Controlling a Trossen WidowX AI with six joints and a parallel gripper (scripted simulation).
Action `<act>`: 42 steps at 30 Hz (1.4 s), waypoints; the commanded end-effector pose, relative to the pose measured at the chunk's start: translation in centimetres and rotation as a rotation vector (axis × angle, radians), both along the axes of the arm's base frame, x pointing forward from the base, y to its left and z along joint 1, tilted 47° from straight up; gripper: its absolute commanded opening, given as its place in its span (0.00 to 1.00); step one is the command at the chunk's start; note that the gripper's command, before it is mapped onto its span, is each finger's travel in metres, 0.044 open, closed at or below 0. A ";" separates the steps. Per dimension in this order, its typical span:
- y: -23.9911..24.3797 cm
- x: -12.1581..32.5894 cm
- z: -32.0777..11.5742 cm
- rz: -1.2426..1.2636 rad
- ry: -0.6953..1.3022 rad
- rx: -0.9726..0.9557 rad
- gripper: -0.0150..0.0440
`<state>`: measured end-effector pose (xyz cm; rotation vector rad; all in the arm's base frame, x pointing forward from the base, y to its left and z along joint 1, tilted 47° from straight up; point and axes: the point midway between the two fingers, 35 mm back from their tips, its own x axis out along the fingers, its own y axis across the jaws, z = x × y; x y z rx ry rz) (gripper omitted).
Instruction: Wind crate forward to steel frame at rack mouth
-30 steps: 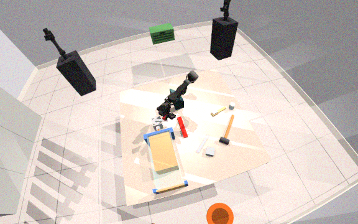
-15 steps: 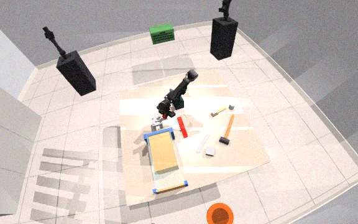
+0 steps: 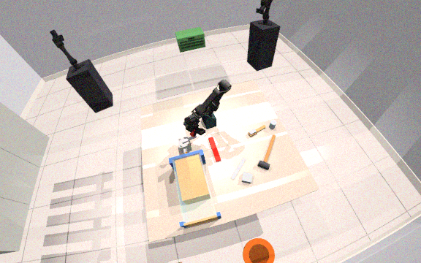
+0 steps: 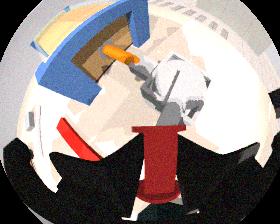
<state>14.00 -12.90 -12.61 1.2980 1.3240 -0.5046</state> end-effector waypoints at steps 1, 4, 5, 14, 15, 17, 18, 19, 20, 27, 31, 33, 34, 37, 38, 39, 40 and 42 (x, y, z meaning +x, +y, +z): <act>0.2 -1.3 0.1 -0.008 0.025 0.006 0.25; 0.2 -1.8 0.0 -0.008 0.025 0.005 0.25; 0.2 -1.9 -0.1 -0.008 0.025 0.005 0.25; -0.1 -3.4 -0.4 -0.008 0.027 0.005 0.25; -0.1 -3.5 -0.5 -0.008 0.027 0.005 0.25; -0.2 -3.8 -0.6 -0.008 0.027 0.004 0.25; -0.2 -4.0 -0.6 -0.008 0.027 0.004 0.25; -0.3 -4.1 -0.7 -0.008 0.027 0.004 0.25; -0.3 -4.2 -0.7 -0.008 0.027 0.004 0.25; -0.7 -5.2 -1.2 -0.008 0.028 0.003 0.25; -0.9 -5.7 -1.4 -0.008 0.029 0.003 0.25; -1.0 -6.0 -1.6 -0.008 0.029 0.003 0.25; -1.1 -6.1 -1.7 -0.008 0.029 0.003 0.25; -1.3 -6.5 -1.9 -0.008 0.029 0.002 0.25; -1.4 -6.6 -2.0 -0.008 0.029 0.002 0.25; -1.4 -6.7 -2.1 -0.008 0.030 0.002 0.25; -1.4 -6.6 -2.0 -0.008 0.029 0.002 0.25; -1.1 -5.7 -1.7 -0.009 -0.007 0.008 0.30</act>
